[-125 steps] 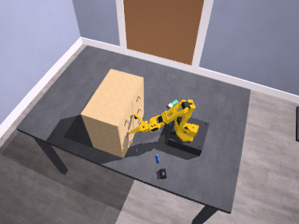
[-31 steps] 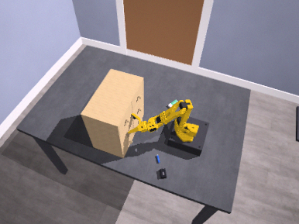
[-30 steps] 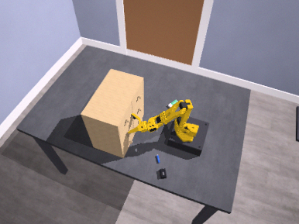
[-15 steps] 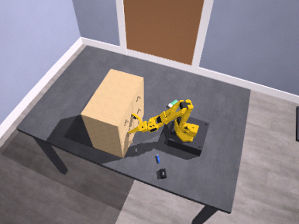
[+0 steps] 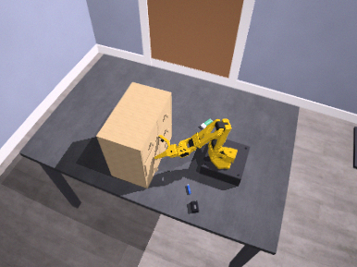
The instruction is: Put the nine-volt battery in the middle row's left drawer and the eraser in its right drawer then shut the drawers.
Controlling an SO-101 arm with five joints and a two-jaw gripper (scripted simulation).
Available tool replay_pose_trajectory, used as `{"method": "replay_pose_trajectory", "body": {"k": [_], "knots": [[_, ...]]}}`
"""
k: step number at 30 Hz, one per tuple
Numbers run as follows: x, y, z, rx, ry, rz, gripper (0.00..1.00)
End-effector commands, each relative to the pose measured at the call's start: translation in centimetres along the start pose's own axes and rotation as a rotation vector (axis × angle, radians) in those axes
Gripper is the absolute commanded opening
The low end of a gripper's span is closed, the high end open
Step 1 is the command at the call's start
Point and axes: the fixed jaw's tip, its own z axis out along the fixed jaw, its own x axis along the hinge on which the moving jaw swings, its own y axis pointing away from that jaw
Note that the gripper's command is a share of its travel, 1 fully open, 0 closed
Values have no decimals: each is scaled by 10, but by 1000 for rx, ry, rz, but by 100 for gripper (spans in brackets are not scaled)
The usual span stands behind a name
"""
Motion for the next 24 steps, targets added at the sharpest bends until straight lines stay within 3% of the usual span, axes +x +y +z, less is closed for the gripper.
{"method": "replay_pose_trajectory", "body": {"k": [1, 24], "knots": [[5, 3, -3, -17, 14, -2, 0], [10, 3, -9, -25, 28, -8, 0]]}}
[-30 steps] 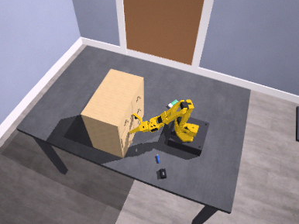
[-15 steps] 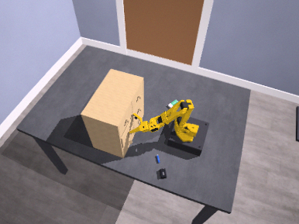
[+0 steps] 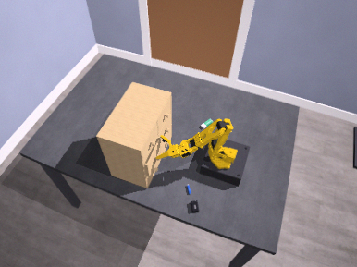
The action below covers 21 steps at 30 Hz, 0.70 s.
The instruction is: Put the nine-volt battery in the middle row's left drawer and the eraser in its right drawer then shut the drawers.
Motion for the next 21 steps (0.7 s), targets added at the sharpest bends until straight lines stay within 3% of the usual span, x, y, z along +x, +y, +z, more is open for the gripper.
{"method": "replay_pose_trajectory", "body": {"k": [1, 21], "knots": [[7, 4, -4, -20, 23, -5, 0], [9, 4, -5, -22, 26, -7, 0]]}}
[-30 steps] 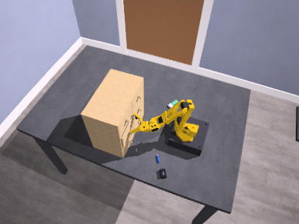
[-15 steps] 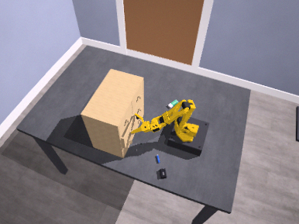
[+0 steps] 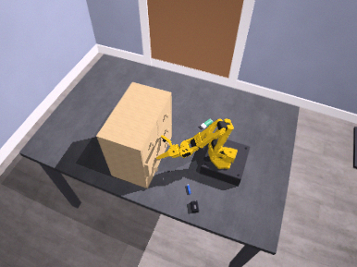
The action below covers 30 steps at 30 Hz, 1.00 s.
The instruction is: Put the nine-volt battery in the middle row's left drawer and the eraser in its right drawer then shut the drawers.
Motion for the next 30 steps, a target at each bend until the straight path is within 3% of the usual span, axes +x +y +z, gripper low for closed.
{"method": "replay_pose_trajectory", "body": {"k": [1, 30], "knots": [[8, 4, -4, -21, 25, -6, 0], [13, 4, -10, -28, 38, -12, 0]]}}
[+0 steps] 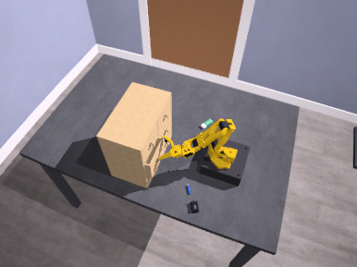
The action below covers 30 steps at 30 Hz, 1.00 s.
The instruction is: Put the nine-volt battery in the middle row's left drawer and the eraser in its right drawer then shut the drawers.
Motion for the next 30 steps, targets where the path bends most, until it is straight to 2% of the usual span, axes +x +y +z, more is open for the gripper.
{"method": "replay_pose_trajectory", "body": {"k": [1, 30], "knots": [[8, 4, -3, -19, 29, -8, 0], [14, 4, -10, -28, 46, -15, 0]]}}
